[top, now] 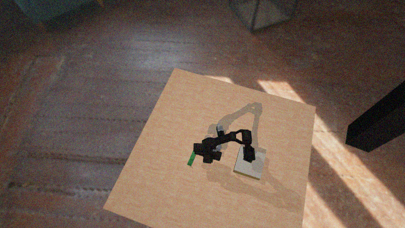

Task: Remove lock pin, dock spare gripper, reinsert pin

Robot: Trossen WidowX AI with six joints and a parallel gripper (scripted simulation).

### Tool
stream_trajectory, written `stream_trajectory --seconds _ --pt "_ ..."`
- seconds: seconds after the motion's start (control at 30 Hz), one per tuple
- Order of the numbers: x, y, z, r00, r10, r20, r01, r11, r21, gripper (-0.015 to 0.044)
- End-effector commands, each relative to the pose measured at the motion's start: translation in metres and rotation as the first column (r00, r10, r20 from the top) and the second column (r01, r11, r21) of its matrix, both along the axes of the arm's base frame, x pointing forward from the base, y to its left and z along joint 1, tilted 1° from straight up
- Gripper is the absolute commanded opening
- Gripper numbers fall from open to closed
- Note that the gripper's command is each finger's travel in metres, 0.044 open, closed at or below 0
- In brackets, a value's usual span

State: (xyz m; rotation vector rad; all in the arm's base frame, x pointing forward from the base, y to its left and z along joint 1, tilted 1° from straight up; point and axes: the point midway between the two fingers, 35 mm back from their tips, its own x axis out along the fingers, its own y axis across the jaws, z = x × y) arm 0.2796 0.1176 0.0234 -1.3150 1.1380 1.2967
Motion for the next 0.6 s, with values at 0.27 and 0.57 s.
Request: stream_trajectory --seconds 0.27,0.57 --pt "0.0002 -0.0007 -0.0006 1.0 0.003 0.002 -0.003 1.0 -0.005 0.0" --pt "0.0001 0.0 0.0005 1.0 0.002 -0.002 -0.002 1.0 0.014 0.0"
